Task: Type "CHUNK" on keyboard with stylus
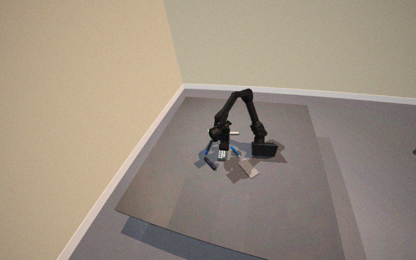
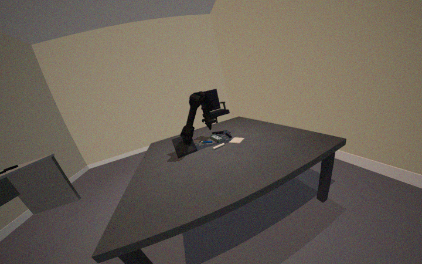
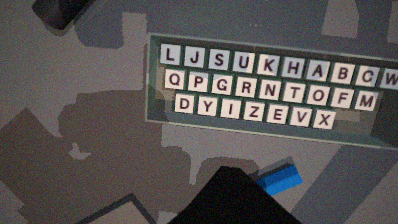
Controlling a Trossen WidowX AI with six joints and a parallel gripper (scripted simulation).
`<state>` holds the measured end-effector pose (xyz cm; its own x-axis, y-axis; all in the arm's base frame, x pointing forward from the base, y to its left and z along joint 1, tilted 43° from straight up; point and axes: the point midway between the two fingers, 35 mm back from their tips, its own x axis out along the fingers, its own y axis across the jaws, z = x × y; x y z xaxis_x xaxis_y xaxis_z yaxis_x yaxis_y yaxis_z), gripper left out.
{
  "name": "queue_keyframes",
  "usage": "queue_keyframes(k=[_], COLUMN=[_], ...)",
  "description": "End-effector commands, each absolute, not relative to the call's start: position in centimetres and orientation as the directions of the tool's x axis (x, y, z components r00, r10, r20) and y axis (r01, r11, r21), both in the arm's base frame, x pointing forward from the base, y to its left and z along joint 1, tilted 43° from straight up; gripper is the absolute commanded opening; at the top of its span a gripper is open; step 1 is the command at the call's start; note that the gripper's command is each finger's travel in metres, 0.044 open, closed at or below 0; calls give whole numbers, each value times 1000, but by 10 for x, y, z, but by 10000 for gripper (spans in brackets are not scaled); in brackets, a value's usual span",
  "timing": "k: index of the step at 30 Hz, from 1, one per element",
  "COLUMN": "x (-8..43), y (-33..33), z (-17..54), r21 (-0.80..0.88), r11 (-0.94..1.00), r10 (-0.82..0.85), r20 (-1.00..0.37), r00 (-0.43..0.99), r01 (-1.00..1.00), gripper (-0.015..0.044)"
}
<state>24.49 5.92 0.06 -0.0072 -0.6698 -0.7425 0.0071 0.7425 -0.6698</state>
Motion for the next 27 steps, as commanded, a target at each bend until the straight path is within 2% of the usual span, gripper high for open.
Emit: queue_keyframes(k=[1,4,8,18,21,24,27], x=[245,245,245,245,245,239,232], y=[59,59,59,59,59,53,45], z=[1,1,1,1,1,0,-1], r21=[-670,-670,-670,-670,-668,-624,-517], r11=[742,742,743,743,744,756,737], r10=[-670,-670,-670,-670,-668,-643,-607], r20=[-743,-743,-743,-743,-744,-764,-789], r00=[-7,-7,-7,-7,-10,-46,-91], r01=[7,7,7,7,-7,-199,-435], gripper=[26,105,0,0,79,150,150])
